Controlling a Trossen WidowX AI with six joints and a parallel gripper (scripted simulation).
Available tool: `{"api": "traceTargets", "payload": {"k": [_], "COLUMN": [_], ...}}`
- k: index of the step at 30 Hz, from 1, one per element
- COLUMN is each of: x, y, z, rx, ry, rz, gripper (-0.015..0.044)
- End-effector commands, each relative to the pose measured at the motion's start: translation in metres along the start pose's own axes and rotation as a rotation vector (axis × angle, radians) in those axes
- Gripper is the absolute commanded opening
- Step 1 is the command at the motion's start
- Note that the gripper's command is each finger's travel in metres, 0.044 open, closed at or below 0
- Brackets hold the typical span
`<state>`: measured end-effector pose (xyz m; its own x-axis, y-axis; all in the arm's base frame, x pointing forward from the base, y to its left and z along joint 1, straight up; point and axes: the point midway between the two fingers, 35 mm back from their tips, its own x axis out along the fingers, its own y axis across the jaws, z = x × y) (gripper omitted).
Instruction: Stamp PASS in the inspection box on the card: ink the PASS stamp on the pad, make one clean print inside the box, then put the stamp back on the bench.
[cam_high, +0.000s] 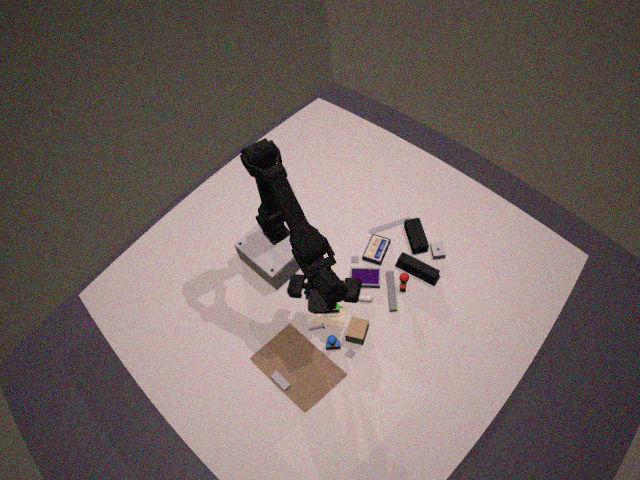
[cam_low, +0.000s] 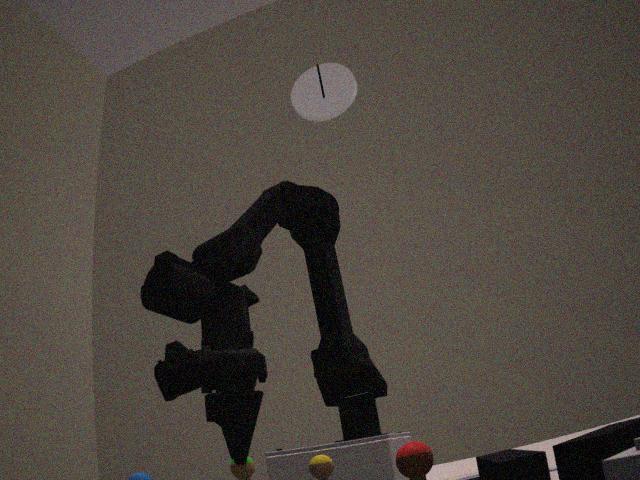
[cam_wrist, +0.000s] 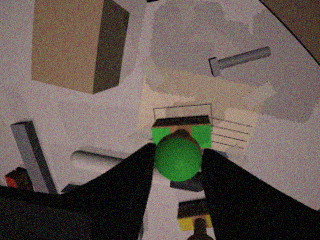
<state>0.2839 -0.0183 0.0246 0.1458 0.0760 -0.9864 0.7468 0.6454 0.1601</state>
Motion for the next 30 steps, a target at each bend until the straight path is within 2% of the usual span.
{"api": "traceTargets", "payload": {"k": [1,30], "x": [-0.007,-0.053], "y": [0.002,0.008], "z": [0.002,0.003], "rx": [0.003,0.003], "ry": [-0.009,-0.009], "rz": [0.003,0.003], "gripper": [0.0,0.0]}}
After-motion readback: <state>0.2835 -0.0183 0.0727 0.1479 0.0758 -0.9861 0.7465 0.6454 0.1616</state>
